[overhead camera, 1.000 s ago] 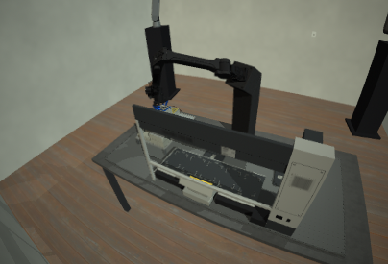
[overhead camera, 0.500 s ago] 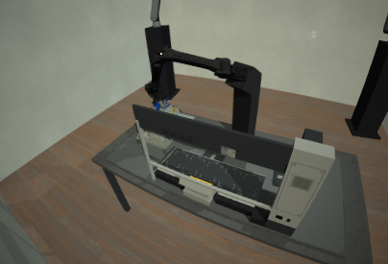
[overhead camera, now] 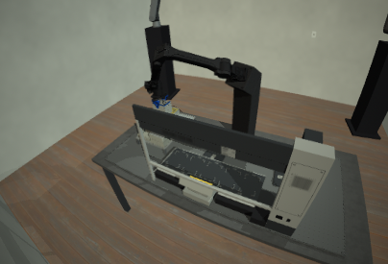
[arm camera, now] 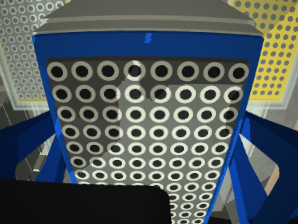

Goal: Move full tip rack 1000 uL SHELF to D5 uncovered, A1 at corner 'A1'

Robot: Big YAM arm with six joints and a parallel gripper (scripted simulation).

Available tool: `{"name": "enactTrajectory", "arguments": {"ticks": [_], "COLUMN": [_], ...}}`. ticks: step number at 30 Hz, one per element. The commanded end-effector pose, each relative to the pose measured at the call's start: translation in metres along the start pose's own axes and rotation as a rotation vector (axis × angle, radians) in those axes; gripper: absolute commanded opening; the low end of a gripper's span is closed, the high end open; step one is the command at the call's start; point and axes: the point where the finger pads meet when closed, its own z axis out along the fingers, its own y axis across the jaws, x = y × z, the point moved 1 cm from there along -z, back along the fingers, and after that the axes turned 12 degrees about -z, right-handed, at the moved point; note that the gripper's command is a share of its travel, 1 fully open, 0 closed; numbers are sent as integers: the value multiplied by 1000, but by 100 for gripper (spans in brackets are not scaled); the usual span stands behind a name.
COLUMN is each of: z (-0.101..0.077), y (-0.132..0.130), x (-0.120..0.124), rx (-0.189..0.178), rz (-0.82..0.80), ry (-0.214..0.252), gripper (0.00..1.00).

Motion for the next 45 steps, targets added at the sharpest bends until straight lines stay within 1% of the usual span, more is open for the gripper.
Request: {"name": "enactTrajectory", "arguments": {"ticks": [1, 3, 6, 17, 19, 34, 36, 39, 45], "z": [-31, -34, -38, -57, -57, -82, -82, -86, -97], "y": [-6, -5, -6, -5, -5, -5, -5, -5, -4], "x": [-14, -19, -13, -14, -14, -14, -14, -11, -13], "rx": [17, 17, 17, 17, 17, 17, 17, 17, 18], "rz": [-11, -18, -11, -13, -13, -16, -16, -12, -16], "ry": [-40, -47, -40, -42, -42, -43, -43, -40, -43], "gripper": [0, 0, 0, 0, 0, 0, 0, 0, 0]}}
